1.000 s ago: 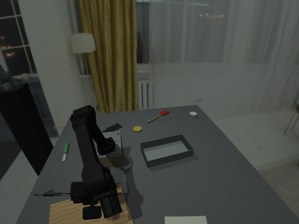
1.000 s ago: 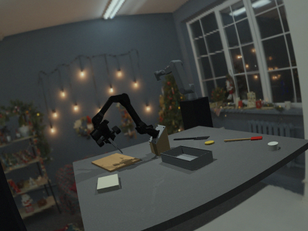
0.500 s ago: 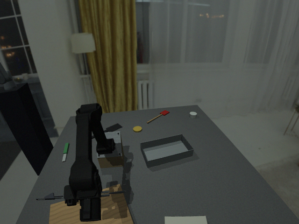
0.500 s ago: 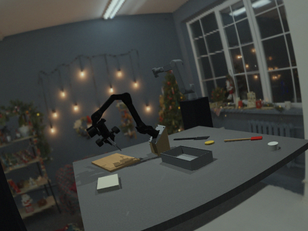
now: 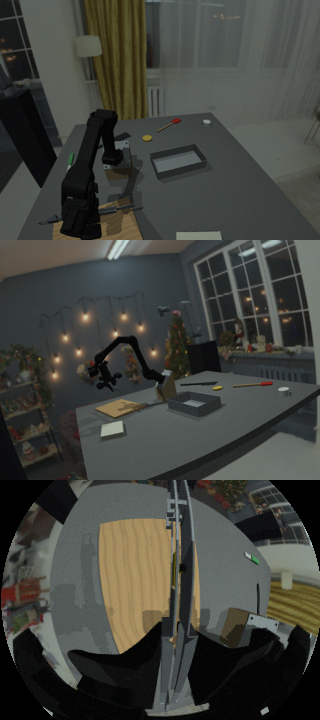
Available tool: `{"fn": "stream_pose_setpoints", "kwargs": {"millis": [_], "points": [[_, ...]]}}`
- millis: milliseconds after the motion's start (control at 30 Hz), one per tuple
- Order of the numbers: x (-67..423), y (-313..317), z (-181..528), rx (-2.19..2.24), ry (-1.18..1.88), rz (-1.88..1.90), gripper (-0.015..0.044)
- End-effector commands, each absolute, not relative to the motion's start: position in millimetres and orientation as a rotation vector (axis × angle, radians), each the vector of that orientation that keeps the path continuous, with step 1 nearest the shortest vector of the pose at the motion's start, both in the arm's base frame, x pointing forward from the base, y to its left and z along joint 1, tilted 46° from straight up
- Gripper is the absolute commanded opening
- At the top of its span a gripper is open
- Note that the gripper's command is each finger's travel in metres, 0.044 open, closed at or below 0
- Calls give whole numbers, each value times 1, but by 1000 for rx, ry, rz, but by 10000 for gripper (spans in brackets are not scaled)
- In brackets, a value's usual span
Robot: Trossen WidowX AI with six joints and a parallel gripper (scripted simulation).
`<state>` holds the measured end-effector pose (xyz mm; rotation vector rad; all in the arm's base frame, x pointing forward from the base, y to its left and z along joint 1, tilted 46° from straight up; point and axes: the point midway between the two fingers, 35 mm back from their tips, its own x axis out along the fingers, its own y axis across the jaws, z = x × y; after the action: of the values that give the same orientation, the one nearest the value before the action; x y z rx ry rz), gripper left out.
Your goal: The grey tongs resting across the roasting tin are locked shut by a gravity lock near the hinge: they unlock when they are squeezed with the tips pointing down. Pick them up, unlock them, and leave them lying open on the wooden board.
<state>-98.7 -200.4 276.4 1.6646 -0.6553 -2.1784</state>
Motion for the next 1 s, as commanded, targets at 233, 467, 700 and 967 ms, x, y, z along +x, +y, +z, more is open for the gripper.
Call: {"fn": "stream_pose_setpoints", "kwargs": {"millis": [233,467,700,967], "points": [[-101,-205,306,1571,-673,-1967,-150],[-102,-206,313,1538,-673,-1924,-150],[-103,-208,312,1538,-673,-1924,-150],[-107,-218,304,1538,-673,-1924,-150]]}}
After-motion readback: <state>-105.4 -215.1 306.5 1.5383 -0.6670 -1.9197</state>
